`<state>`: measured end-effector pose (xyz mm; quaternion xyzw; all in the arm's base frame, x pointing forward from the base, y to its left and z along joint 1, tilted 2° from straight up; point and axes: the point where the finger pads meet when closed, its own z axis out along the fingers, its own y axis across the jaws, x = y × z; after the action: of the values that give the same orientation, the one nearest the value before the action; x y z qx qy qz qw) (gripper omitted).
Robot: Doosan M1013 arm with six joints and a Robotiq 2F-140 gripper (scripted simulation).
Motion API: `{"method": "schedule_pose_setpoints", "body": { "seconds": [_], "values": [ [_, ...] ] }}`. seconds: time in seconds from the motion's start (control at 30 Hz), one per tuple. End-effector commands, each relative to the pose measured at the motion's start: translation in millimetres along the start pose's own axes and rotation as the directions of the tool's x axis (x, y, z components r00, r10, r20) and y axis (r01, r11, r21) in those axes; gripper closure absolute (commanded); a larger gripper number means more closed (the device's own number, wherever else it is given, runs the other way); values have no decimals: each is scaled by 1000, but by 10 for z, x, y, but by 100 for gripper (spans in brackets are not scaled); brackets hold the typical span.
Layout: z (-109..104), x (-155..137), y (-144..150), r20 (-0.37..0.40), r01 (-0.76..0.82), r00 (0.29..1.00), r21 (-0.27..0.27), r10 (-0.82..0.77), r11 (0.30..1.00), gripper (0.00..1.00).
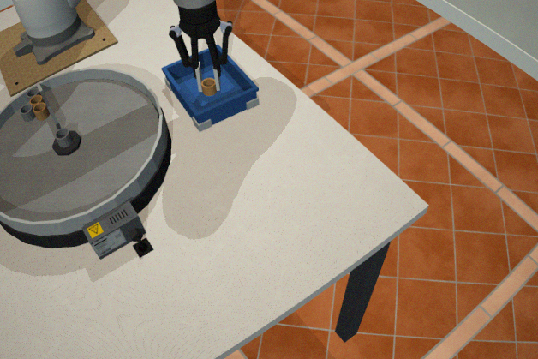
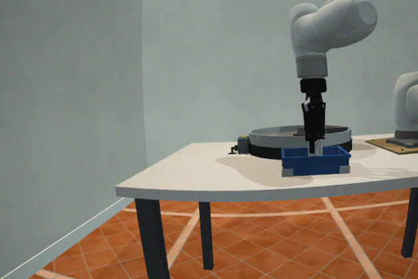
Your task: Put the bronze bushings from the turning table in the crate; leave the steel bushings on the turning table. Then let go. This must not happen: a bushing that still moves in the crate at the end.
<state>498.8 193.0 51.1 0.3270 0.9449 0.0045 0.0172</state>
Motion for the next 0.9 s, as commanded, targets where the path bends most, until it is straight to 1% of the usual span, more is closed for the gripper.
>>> {"method": "schedule_pose_setpoints", "body": {
  "seconds": [0.0,0.87],
  "values": [
    [7,0,0,0,0,1000,0,0,1000,100],
    [33,0,0,0,0,1000,0,0,1000,100]
  ]
}}
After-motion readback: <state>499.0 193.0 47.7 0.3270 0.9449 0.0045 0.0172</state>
